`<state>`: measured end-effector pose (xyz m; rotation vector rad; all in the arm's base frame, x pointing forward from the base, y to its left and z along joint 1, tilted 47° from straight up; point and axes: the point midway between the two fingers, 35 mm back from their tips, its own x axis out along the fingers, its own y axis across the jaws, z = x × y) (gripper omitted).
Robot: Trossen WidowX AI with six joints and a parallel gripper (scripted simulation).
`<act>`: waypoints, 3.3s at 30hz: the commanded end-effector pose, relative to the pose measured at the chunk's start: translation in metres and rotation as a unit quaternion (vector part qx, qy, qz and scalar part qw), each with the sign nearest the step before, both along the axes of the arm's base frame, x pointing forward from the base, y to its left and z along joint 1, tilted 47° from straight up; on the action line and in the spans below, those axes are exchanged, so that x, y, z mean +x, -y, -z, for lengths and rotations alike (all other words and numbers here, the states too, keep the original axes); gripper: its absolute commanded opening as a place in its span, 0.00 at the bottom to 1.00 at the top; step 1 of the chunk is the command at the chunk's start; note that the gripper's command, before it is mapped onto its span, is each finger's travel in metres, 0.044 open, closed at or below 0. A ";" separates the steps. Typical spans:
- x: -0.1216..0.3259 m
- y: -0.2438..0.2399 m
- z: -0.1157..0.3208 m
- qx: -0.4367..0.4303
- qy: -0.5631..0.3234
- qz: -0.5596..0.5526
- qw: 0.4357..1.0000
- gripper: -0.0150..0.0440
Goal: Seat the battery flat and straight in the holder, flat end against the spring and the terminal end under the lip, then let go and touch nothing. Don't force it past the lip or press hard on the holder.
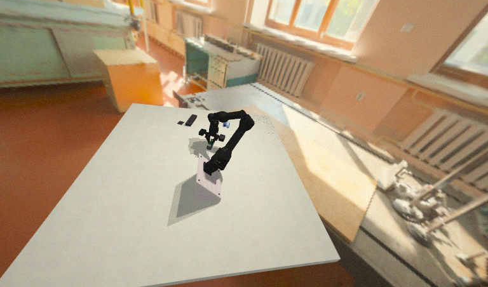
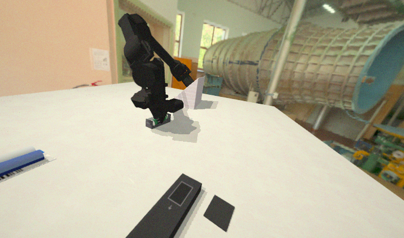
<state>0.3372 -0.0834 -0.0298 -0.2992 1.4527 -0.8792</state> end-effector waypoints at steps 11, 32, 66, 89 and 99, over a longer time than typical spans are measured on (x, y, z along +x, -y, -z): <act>0.000 0.003 0.000 -0.012 0.028 -0.018 0.999 0.37; -0.003 0.003 0.000 -0.024 0.060 -0.049 0.997 0.37; -0.017 -0.001 0.002 -0.032 0.082 -0.071 0.994 0.37; -0.017 0.000 0.003 -0.031 0.084 -0.073 0.993 0.37; -0.017 0.000 0.003 -0.030 0.084 -0.073 0.993 0.54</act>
